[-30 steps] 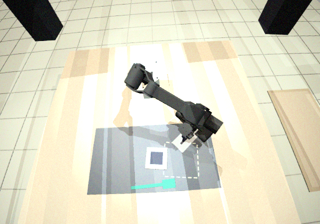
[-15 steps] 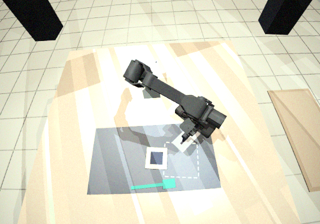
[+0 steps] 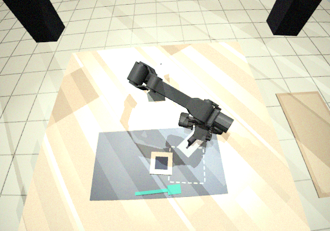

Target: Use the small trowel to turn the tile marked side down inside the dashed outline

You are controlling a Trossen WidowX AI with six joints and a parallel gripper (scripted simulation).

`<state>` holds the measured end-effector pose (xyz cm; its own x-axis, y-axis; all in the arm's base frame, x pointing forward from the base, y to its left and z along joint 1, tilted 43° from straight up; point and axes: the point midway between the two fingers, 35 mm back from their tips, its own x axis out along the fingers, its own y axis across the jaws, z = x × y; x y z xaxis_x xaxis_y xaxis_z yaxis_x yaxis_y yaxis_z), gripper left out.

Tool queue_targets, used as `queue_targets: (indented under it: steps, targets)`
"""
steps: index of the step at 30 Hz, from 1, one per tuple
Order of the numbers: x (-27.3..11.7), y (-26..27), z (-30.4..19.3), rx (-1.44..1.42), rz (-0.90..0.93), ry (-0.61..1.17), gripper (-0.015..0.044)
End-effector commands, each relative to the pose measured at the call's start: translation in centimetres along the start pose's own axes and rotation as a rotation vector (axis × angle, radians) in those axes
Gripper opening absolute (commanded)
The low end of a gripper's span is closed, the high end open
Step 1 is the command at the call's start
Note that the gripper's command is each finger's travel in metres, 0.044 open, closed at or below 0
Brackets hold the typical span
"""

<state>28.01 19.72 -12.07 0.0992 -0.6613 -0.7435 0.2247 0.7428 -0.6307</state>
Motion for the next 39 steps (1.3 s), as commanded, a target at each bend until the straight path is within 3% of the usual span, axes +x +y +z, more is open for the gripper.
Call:
queue_targets:
  steps: [1, 39]
  targets:
    - [-0.08, 0.06, 0.03, -0.127, 0.002, 0.002, 0.0270]
    - [-0.06, 0.17, 0.09, -1.452, 0.004, 0.000, 0.0270]
